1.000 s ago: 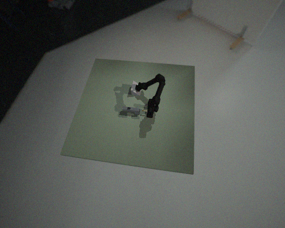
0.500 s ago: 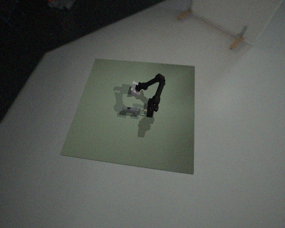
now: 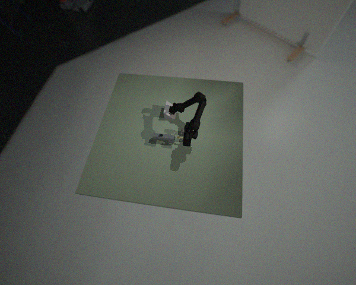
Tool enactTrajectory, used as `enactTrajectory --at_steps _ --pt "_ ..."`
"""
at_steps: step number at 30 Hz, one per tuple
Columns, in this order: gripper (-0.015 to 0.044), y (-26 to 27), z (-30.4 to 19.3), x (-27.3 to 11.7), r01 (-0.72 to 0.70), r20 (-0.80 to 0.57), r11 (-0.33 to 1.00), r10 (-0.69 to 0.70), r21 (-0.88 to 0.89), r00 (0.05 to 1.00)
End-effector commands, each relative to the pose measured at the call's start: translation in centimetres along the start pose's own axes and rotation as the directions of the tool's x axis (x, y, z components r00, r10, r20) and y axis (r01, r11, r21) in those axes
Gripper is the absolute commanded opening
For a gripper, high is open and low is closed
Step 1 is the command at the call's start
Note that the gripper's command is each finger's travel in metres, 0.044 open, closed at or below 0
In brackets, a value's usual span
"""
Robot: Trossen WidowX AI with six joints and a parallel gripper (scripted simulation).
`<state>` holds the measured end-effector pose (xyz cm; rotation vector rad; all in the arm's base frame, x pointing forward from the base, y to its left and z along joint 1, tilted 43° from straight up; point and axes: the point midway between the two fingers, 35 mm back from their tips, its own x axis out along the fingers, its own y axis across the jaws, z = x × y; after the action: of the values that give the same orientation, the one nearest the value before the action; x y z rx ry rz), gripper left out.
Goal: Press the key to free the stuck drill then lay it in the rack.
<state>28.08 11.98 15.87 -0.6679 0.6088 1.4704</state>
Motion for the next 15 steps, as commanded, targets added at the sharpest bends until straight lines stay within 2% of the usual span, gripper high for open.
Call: enactTrajectory --at_steps 1,15 --pt "0.0000 -0.02 -0.01 -0.33 0.004 0.000 1.000 -0.004 -0.004 1.000" --pt "0.0000 0.04 -0.13 -0.96 0.004 0.000 1.000 -0.004 -0.004 1.000"
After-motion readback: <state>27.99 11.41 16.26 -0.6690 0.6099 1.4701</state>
